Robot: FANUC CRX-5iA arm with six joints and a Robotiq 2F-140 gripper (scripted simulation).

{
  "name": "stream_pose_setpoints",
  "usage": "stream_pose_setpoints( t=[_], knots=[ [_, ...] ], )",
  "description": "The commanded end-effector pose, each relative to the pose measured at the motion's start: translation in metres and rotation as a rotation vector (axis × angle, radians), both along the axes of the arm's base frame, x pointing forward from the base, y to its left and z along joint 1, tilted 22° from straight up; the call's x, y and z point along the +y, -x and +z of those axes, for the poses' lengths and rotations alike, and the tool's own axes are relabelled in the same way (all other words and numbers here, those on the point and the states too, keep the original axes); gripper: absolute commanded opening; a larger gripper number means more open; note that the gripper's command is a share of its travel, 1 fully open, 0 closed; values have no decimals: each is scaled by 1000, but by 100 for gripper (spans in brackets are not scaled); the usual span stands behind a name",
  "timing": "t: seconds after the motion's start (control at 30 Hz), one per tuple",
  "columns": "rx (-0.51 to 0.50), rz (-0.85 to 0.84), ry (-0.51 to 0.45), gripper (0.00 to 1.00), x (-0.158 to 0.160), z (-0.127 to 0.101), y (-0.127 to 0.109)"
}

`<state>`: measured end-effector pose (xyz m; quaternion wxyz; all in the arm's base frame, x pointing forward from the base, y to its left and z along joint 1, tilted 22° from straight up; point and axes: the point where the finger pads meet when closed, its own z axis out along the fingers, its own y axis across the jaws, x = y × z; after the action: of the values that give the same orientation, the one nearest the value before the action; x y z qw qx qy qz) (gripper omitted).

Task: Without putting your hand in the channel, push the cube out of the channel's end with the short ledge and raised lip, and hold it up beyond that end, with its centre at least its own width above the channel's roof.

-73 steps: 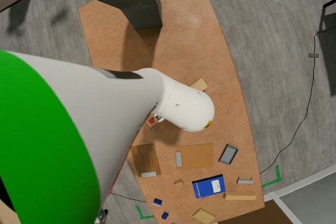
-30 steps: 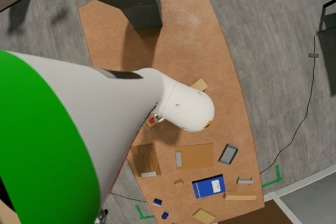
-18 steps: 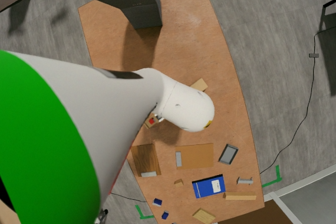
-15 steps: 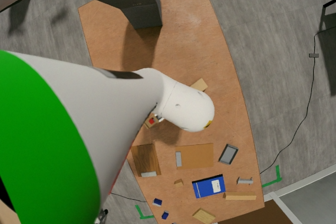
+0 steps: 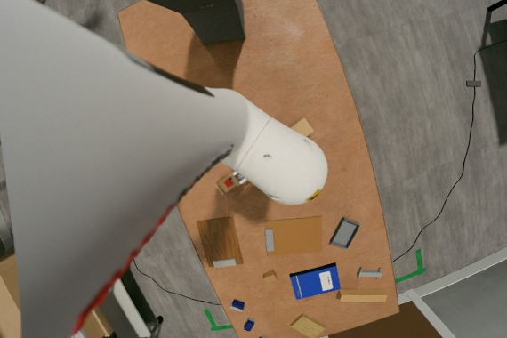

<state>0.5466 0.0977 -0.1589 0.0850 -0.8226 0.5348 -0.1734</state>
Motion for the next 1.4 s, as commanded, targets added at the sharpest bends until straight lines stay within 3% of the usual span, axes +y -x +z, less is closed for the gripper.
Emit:
stream_pose_setpoints(
  t=[0.0,0.33,1.37],
  knots=[
    [8,-3,7,30,1,10,3],
    [8,-3,7,30,2,29,11],
    [8,-3,7,30,2,30,11]
  ],
)
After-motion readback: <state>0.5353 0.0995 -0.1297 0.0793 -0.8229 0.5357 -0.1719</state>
